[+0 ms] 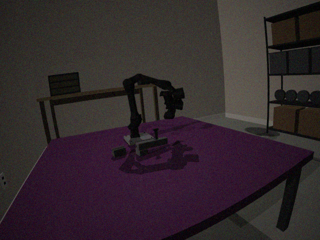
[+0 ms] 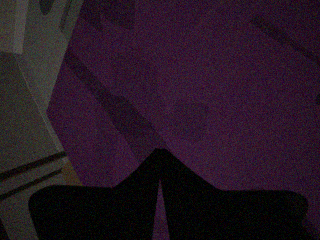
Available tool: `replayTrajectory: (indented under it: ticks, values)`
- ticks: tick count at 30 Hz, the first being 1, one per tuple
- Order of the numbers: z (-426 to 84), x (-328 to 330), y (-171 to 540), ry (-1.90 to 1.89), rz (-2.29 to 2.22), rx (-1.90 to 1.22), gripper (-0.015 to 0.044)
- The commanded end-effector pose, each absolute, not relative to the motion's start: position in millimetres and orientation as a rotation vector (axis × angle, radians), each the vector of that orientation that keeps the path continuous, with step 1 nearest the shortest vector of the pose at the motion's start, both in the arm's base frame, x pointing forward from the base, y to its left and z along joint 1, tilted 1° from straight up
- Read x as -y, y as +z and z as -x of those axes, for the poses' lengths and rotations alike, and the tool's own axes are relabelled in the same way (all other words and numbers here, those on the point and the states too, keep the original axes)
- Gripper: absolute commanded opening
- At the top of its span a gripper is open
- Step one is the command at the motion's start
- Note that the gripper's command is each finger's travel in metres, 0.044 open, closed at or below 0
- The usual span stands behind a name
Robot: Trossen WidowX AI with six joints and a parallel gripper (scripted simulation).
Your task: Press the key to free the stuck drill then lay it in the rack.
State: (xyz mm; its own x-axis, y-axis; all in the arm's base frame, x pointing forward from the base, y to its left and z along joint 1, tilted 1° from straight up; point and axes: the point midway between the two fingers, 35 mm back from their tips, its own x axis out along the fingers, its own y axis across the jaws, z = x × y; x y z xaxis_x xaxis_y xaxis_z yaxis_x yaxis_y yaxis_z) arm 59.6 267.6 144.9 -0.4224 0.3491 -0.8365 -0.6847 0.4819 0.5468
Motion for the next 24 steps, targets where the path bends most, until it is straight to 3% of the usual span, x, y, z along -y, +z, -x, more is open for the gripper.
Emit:
replayTrajectory:
  ticks: [1,12,24]
  values:
    - [-120.6,-246.0,141.3,0.972,0.274,-1.585,0.0000]
    - [-252.2,-112.0,154.4,0.323,0.225,-1.518,0.0000]
    - [-261.2,-91.2,152.9,0.242,0.218,-1.515,0.0000]
